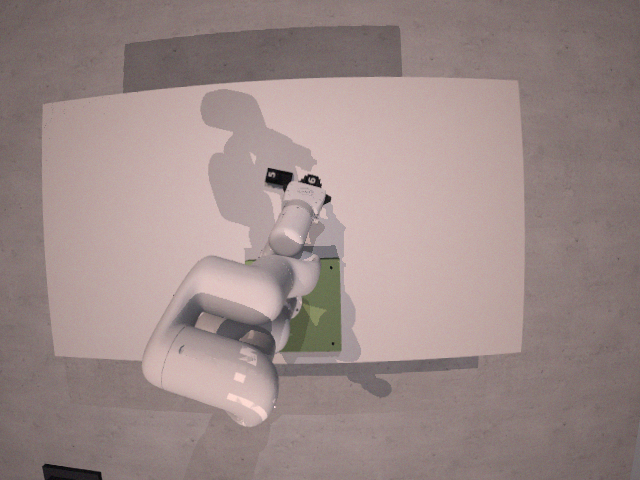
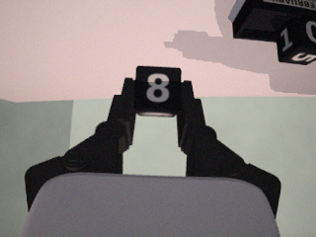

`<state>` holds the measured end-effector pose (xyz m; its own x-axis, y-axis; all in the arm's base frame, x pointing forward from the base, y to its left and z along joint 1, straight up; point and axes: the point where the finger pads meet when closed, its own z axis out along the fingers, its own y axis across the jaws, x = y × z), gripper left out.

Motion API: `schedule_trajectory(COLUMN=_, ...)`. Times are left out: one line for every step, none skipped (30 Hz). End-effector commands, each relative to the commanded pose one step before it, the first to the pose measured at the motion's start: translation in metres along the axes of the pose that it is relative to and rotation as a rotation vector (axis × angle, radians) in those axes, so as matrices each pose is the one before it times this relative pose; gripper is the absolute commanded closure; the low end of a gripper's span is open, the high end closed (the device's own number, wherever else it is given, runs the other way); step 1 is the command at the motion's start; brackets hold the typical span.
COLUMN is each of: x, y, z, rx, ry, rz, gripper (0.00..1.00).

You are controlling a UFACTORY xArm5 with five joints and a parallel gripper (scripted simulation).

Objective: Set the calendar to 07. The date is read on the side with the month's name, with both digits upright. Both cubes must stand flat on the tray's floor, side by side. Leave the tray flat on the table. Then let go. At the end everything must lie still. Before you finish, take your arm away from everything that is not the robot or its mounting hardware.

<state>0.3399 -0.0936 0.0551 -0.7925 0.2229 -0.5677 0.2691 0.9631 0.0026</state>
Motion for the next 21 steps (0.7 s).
schedule_trajectory(x=-0.00137, y=0.00001, z=-0.00039, rx=-0.00002, ry=-0.00234, rz=0.00000, gripper=0.71)
schedule_trajectory(x=0.00000, y=0.00000, z=0.00000, rx=0.00000, ry=0.00000, rz=0.00000, gripper=0.71)
schedule_trajectory(x=-0.00001, y=0.00000, z=0.00002, rx=0.00000, ry=0.00043, rz=0.00000, gripper=0.71)
schedule_trajectory(x=-0.00006, y=0.00000, z=0.00011, rx=0.00000, ry=0.00262, rz=0.00000, gripper=0.71)
schedule_trajectory(x=-0.00015, y=0.00001, z=0.00022, rx=0.00001, ry=0.00604, rz=0.00000, gripper=0.71)
schedule_trajectory(x=-0.00024, y=0.00002, z=0.00031, rx=0.00002, ry=0.00984, rz=-0.00001, gripper=0.71)
schedule_trajectory(x=-0.00031, y=0.00002, z=0.00030, rx=0.00003, ry=0.01329, rz=-0.00001, gripper=0.71)
schedule_trajectory(x=-0.00036, y=0.00003, z=0.00018, rx=0.00003, ry=0.01589, rz=-0.00001, gripper=0.71)
schedule_trajectory(x=-0.00037, y=0.00003, z=-0.00002, rx=0.00004, ry=0.01728, rz=-0.00001, gripper=0.71)
schedule_trajectory(x=-0.00033, y=0.00003, z=-0.00024, rx=0.00004, ry=0.01728, rz=-0.00001, gripper=0.71)
schedule_trajectory(x=-0.00026, y=0.00003, z=-0.00042, rx=0.00004, ry=0.01589, rz=-0.00001, gripper=0.71)
schedule_trajectory(x=-0.00018, y=0.00002, z=-0.00050, rx=0.00003, ry=0.01329, rz=-0.00001, gripper=0.71)
schedule_trajectory(x=-0.00011, y=0.00002, z=-0.00045, rx=0.00003, ry=0.00984, rz=-0.00001, gripper=0.71)
schedule_trajectory(x=-0.00006, y=0.00001, z=-0.00031, rx=0.00002, ry=0.00604, rz=-0.00001, gripper=0.71)
schedule_trajectory(x=-0.00002, y=0.00000, z=-0.00014, rx=0.00001, ry=0.00262, rz=0.00000, gripper=0.71)
schedule_trajectory(x=0.00000, y=0.00000, z=-0.00002, rx=0.00000, ry=0.00043, rz=0.00000, gripper=0.71)
schedule_trajectory(x=-0.00002, y=0.00000, z=0.00002, rx=0.00000, ry=0.00067, rz=0.00000, gripper=0.71)
schedule_trajectory(x=0.00000, y=0.00000, z=0.00000, rx=0.00000, ry=0.00000, rz=0.00000, gripper=0.71)
schedule_trajectory(x=0.00000, y=0.00000, z=0.00000, rx=0.00000, ry=0.00000, rz=0.00000, gripper=0.71)
schedule_trajectory(x=-0.00012, y=0.00000, z=0.00013, rx=0.00002, ry=0.00399, rz=-0.00001, gripper=0.71)
schedule_trajectory(x=-0.00027, y=0.00001, z=0.00025, rx=0.00003, ry=0.00893, rz=-0.00001, gripper=0.71)
